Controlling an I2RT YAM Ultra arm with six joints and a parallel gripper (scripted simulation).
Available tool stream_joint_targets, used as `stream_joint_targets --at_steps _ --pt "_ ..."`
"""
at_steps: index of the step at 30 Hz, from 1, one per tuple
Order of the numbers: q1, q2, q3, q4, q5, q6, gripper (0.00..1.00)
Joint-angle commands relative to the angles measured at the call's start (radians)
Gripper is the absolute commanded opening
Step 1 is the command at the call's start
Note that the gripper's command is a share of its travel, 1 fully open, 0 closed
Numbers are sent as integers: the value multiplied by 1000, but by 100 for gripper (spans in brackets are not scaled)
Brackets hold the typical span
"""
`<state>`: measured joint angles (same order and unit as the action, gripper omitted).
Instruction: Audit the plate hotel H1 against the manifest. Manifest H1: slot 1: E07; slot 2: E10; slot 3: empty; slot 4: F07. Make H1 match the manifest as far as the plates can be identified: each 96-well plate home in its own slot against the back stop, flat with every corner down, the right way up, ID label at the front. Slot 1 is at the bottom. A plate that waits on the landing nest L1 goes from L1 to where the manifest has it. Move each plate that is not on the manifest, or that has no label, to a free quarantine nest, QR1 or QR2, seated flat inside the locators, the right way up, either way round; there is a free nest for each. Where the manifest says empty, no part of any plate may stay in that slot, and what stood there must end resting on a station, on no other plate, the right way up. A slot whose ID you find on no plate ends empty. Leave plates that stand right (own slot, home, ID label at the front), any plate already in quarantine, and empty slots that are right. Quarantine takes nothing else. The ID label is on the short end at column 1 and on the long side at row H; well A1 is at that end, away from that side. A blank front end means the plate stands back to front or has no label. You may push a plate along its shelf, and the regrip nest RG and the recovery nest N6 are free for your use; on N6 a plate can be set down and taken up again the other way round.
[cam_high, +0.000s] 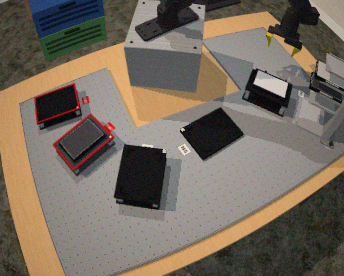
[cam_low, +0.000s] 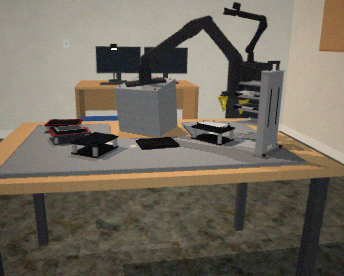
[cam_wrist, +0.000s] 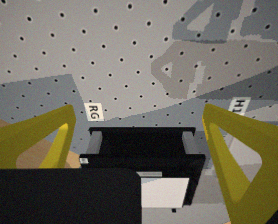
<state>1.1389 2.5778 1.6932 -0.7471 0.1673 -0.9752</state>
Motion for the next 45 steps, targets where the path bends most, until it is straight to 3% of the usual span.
stream_joint_targets --at_steps 1,12,21,45 --pt "3 -18 6 5 -1 -4 100" --pt "3 -18 6 5 -1 -4 100" --pt "18 -72 25 -43 -5 6 100" --pt "30 -133 57 -138 -6 20 100"
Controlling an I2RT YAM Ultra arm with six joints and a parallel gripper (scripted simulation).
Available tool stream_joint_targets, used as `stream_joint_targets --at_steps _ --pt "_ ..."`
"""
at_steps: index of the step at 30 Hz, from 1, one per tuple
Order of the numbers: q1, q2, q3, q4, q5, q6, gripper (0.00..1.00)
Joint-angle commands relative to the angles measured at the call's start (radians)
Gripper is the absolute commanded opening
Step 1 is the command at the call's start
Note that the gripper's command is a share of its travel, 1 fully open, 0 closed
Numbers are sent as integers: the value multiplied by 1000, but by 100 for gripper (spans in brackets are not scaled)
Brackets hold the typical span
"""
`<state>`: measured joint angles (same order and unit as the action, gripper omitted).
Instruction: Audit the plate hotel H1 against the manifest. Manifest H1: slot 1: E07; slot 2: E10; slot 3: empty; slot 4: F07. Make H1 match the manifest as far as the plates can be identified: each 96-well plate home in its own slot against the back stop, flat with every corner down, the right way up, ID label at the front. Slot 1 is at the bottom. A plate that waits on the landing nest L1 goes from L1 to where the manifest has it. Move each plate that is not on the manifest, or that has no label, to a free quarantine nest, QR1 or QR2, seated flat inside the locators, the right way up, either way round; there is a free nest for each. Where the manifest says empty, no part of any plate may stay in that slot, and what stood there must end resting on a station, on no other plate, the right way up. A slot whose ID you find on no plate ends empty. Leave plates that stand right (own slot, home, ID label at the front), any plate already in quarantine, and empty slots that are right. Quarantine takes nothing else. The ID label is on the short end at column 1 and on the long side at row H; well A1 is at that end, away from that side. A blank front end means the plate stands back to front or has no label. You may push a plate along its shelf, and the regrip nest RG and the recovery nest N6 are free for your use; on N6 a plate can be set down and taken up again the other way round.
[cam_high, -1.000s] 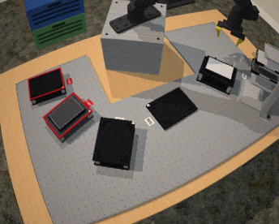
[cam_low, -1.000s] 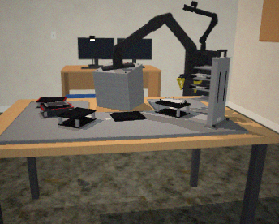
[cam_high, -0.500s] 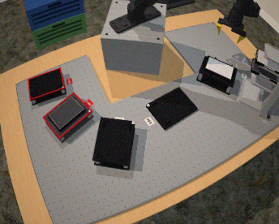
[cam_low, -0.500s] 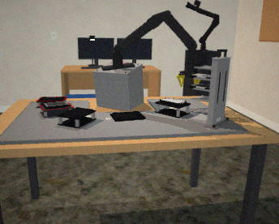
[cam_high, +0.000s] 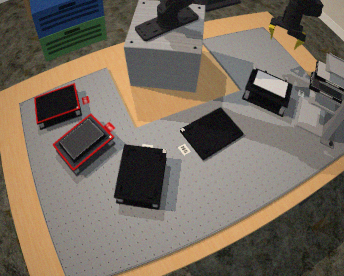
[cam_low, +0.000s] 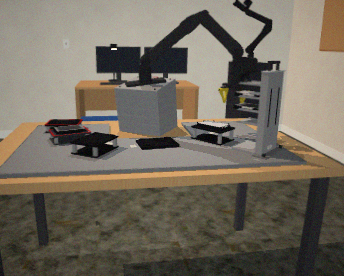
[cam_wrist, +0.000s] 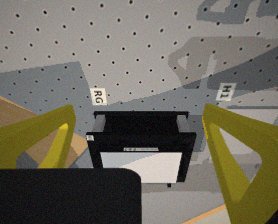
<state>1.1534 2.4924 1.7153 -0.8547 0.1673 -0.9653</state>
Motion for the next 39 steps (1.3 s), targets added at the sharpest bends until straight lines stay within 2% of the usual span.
stream_joint_targets --at_steps 1,29,39 --pt "17 -50 37 -35 -6 11 100" --pt "15 -53 32 -30 -7 10 100" --pt "26 -101 58 -108 -9 21 100"
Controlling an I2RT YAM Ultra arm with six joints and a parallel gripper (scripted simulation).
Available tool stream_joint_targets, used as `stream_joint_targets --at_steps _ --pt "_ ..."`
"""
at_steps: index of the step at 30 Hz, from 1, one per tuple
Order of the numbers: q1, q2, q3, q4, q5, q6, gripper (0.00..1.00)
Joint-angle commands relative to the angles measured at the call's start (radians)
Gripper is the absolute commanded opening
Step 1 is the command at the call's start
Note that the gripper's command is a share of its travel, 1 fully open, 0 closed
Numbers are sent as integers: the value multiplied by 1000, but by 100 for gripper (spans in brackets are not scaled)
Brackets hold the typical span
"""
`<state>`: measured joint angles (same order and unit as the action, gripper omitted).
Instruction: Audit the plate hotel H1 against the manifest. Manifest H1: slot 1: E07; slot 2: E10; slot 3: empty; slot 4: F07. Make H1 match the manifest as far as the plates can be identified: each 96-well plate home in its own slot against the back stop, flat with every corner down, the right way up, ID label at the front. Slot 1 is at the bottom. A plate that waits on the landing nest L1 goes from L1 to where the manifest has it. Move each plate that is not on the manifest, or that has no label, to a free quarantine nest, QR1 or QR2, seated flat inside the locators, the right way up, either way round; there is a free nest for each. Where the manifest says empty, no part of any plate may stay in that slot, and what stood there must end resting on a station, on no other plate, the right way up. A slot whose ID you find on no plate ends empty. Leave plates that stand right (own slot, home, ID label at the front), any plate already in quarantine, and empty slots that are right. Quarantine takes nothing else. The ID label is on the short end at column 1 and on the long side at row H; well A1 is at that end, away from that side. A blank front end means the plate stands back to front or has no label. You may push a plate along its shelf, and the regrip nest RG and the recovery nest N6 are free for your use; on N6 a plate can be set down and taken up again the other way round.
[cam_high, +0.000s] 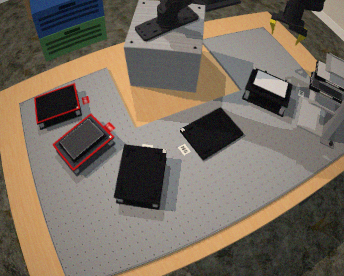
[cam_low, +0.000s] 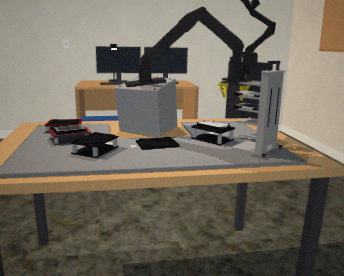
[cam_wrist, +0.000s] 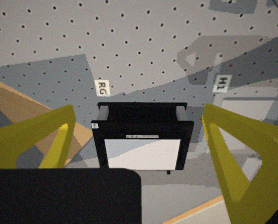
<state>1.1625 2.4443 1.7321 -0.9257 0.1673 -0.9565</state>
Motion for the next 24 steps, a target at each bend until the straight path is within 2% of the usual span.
stream_joint_targets --at_steps 1,24 --pt "18 -56 45 -45 -9 13 100" --pt "37 -107 163 -217 -10 32 100"
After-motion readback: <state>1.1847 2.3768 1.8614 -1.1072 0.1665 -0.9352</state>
